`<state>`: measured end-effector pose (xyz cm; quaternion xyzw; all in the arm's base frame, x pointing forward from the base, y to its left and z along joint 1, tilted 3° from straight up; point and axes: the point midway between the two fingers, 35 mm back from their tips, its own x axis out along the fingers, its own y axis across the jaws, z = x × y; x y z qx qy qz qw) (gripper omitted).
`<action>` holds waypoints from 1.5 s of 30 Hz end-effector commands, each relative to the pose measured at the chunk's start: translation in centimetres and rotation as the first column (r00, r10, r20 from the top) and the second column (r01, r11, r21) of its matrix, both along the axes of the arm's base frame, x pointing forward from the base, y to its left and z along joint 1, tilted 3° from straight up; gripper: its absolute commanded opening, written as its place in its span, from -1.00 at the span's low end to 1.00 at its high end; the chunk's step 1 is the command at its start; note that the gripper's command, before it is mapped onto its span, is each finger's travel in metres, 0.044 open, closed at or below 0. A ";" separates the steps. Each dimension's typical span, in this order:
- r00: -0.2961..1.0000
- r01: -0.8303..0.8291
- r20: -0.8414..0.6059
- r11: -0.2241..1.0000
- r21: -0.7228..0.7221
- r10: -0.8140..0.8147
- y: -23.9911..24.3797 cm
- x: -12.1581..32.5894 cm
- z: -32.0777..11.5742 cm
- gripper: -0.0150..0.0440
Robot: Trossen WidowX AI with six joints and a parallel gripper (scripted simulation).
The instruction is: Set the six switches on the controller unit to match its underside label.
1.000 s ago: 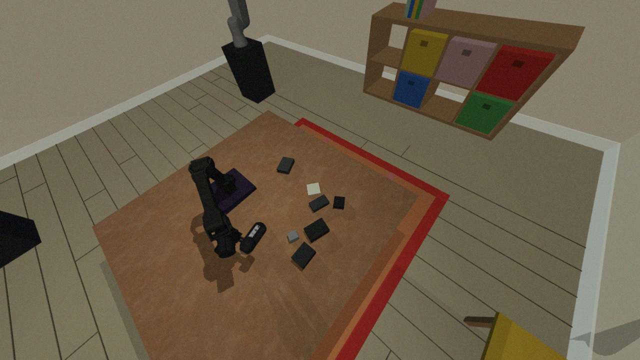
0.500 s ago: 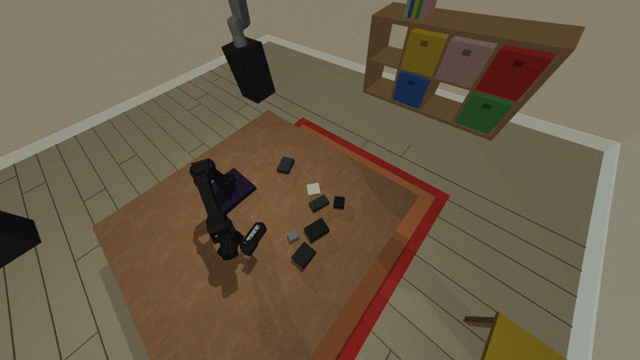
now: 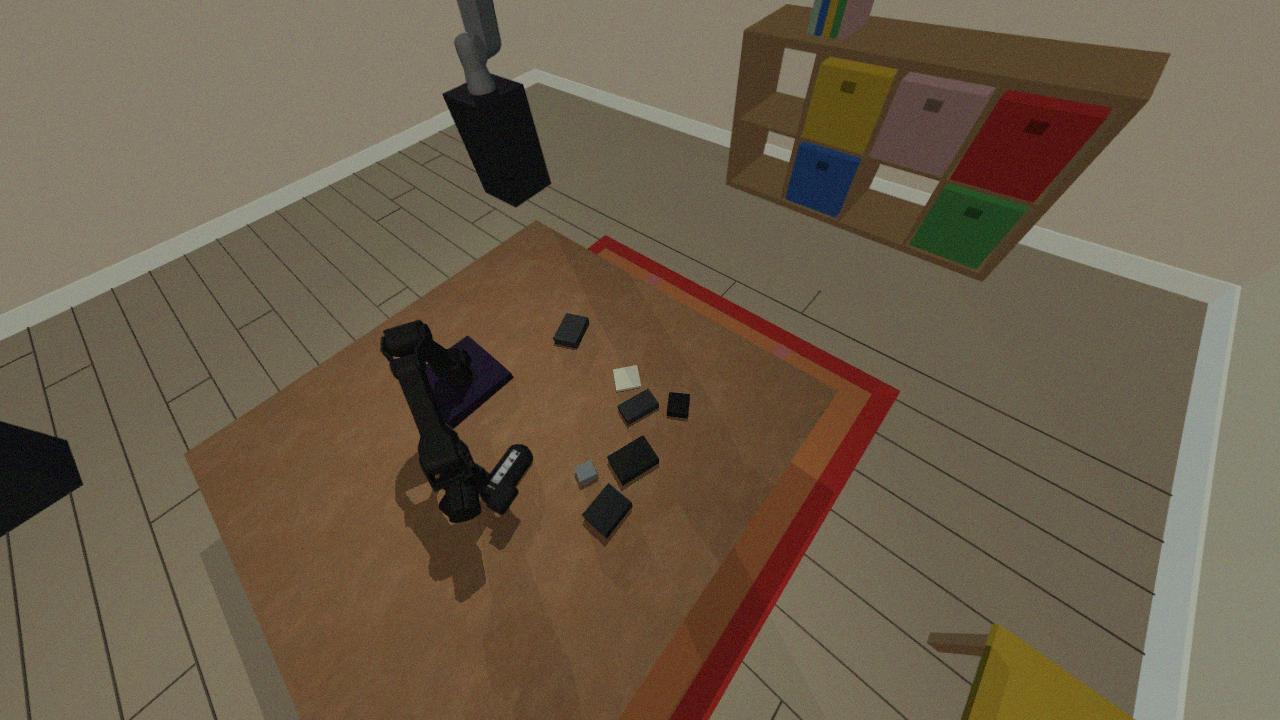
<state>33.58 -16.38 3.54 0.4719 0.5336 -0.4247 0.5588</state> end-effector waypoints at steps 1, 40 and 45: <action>1.000 0.004 0.001 1.000 0.001 -0.004 0.0 0.0 -0.1 0.62; 1.000 0.004 0.000 1.000 0.001 -0.004 0.5 -0.2 1.4 0.65; 1.000 0.004 0.000 1.000 0.001 -0.004 0.5 -0.2 1.7 0.65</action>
